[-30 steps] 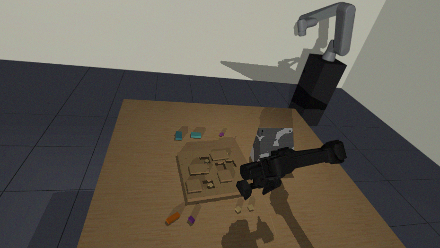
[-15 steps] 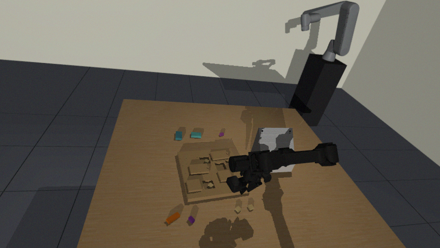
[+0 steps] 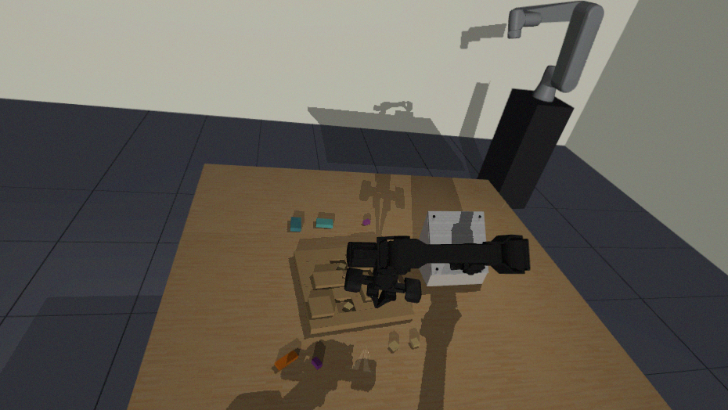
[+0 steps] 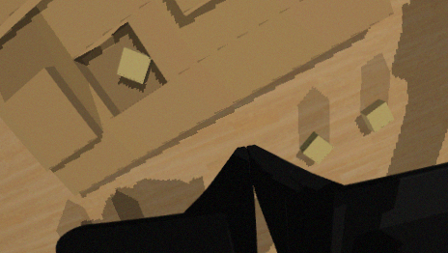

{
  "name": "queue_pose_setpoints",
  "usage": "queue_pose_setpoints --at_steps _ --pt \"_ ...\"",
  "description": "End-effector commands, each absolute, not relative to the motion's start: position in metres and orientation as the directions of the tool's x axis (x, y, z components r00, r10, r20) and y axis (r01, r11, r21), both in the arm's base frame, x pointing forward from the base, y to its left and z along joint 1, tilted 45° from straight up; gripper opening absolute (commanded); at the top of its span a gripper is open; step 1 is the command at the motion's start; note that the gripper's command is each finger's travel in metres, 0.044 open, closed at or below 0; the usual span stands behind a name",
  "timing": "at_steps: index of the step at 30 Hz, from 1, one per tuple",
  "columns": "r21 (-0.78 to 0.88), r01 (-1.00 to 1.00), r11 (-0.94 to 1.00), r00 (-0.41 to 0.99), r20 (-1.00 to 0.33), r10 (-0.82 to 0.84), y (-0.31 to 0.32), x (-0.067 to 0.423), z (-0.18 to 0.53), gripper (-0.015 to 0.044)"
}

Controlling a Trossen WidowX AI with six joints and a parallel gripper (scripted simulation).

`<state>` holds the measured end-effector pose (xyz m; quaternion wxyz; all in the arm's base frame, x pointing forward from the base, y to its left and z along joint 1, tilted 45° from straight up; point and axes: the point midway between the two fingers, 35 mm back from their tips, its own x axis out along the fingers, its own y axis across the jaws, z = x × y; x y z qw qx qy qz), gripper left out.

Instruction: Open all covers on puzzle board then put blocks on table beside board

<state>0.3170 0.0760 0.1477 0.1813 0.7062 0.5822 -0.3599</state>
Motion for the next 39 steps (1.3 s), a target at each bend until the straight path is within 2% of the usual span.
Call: queue_pose_setpoints --at_steps 1,12,39 --pt "-0.258 0.903 -0.343 0.060 -0.716 0.696 0.067 0.330 0.139 0.0000" --pt "-0.498 0.664 -0.558 0.057 -0.710 0.702 0.035 0.366 0.105 0.0000" --pt "-0.511 0.647 -0.566 0.058 -0.708 0.704 0.070 0.370 0.062 0.0000"
